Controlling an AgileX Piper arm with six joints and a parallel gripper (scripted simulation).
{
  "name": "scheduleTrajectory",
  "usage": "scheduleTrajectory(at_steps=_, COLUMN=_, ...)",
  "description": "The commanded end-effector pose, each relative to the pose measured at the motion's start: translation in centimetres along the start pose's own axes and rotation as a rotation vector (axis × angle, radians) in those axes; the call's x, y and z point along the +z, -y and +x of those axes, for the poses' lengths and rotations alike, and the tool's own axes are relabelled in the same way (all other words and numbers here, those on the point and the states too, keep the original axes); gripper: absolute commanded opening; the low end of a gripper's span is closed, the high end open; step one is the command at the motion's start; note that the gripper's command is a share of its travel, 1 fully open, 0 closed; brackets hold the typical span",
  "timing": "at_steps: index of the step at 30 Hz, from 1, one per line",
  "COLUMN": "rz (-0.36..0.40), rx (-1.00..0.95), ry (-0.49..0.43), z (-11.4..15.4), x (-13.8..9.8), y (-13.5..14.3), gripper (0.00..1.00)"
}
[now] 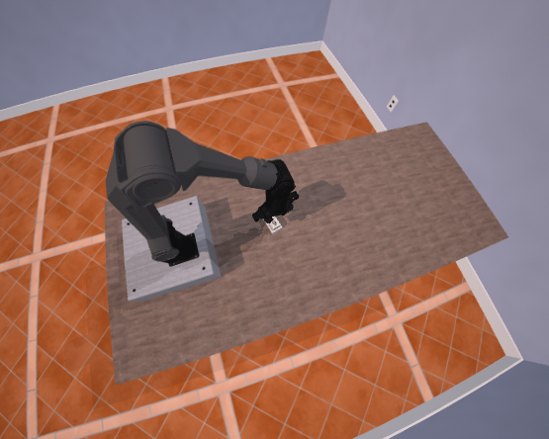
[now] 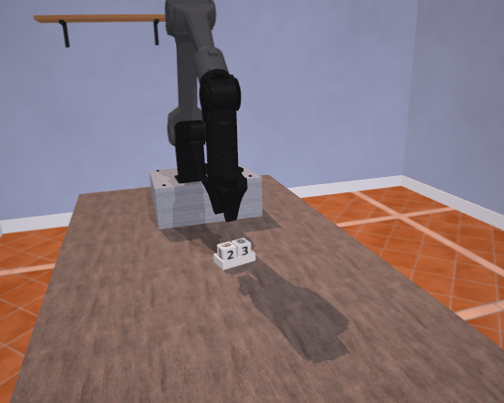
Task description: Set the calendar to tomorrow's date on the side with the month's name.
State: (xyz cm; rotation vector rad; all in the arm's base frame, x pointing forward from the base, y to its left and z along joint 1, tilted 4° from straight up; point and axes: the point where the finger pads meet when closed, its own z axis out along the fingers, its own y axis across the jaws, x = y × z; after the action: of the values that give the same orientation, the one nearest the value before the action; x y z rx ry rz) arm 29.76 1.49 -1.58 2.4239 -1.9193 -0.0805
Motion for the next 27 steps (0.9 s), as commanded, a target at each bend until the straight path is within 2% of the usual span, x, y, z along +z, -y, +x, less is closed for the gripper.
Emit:
scheduleTrajectory(at_steps=1, rz=-0.002, rx=0.002, ry=0.001, z=0.0, x=0.1, y=0.0, gripper=0.61)
scheduleTrajectory(at_steps=27, rz=-0.004, rx=0.002, ry=0.001, z=0.0, x=1.9, y=-0.1, gripper=0.61)
